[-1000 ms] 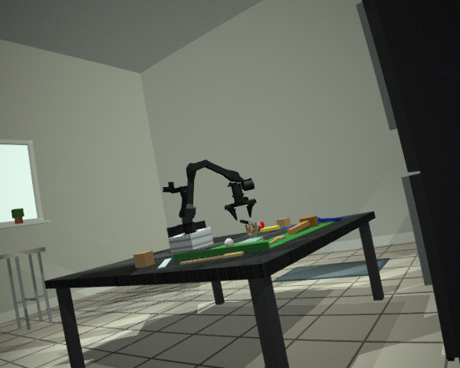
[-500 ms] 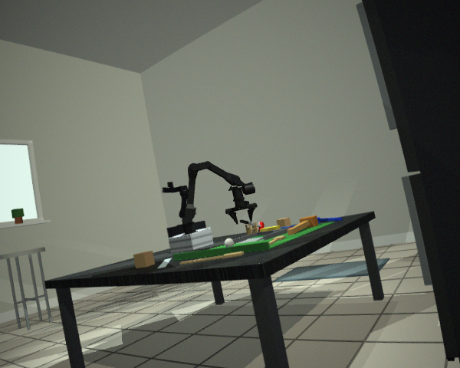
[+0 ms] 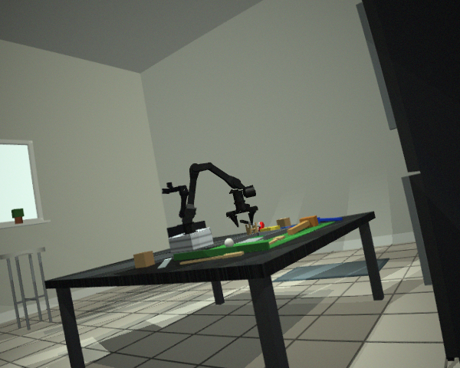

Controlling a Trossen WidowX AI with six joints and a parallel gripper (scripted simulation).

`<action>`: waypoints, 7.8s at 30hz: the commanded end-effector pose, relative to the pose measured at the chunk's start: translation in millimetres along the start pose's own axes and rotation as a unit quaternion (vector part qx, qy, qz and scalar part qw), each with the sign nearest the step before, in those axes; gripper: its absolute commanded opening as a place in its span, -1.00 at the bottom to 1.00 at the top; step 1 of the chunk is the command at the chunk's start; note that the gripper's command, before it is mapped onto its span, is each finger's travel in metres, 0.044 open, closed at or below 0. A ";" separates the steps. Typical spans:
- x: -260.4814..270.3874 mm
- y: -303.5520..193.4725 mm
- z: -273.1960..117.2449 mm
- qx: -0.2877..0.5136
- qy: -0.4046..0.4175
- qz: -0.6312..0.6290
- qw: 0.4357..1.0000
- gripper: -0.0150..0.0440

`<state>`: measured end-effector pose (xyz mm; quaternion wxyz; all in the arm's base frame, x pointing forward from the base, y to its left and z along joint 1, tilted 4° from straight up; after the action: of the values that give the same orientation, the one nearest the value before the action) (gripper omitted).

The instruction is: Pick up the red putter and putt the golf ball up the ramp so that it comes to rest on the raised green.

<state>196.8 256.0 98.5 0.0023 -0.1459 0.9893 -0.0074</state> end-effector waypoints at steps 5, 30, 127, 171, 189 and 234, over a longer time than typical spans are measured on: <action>1.4 -1.0 8.6 0.003 0.007 -0.002 1.000 1.00; 0.8 -0.6 5.2 0.002 0.003 0.000 1.000 -0.49; 3.8 -359.0 -96.0 0.017 -0.025 0.593 0.805 -0.49; 121.9 -464.5 -64.7 0.034 -0.023 0.770 0.636 -0.49; 122.2 -466.1 -45.7 0.035 -0.023 0.770 0.636 -0.49; 115.0 -460.2 -35.9 0.036 -0.023 0.771 0.635 -0.49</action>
<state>214.5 -246.3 141.1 0.0345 0.6737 0.7372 -0.0384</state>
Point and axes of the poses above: the point midway between the two fingers, 35 mm back from their tips, its own z axis out along the fingers, its own x axis across the jaws, y = z × x, the point moved 10 cm from there along -z, back along the fingers, and after that the axes turned 4 degrees about -z, right-handed, at the moved point
